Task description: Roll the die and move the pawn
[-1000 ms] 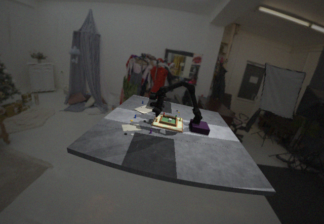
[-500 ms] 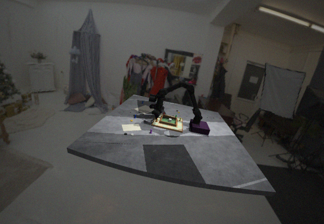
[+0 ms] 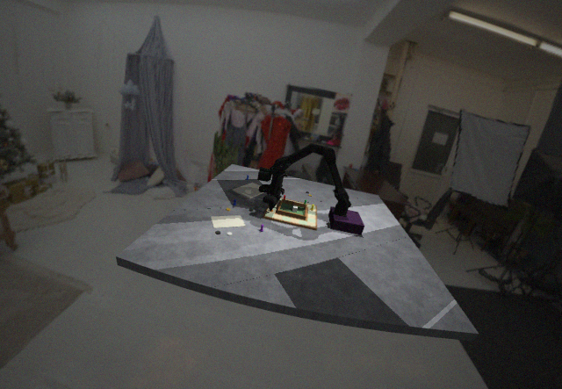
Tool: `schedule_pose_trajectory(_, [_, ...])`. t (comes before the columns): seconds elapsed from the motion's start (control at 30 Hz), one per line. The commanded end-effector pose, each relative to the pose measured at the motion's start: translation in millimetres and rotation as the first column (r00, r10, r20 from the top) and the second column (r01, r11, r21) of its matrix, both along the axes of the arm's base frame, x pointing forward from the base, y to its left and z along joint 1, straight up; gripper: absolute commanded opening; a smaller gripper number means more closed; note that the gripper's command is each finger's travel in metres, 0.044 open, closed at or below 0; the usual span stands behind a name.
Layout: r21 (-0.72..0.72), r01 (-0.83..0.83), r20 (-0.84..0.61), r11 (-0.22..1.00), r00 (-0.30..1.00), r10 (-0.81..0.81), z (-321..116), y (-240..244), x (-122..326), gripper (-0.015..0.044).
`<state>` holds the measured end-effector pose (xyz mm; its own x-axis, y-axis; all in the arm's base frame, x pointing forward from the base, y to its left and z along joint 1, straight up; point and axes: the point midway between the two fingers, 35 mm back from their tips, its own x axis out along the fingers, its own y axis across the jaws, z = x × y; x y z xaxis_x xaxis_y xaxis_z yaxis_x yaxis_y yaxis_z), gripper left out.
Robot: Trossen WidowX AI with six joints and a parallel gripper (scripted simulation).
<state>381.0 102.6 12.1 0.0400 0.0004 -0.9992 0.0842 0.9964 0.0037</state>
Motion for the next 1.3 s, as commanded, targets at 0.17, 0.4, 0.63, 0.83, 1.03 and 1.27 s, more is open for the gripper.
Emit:
schedule_pose_trajectory(0.17, [0.002,0.003,-0.007,1.000,1.000,-0.003,-4,0,-1,0.0023])
schedule_pose_trajectory(0.4, [0.002,0.003,-0.007,1.000,1.000,-0.003,5,1,1,0.0000])
schedule_pose_trajectory(0.63, [0.002,0.003,-0.006,1.000,1.000,-0.003,45,3,6,0.0000])
schedule_pose_trajectory(0.83, [0.002,0.003,-0.006,1.000,1.000,-0.003,80,4,5,0.0000])
schedule_pose_trajectory(1.03, [0.002,0.003,-0.006,1.000,1.000,-0.003,115,4,1,0.0000])
schedule_pose_trajectory(1.27, [0.002,0.003,-0.007,1.000,1.000,-0.003,121,6,-3,0.0000])
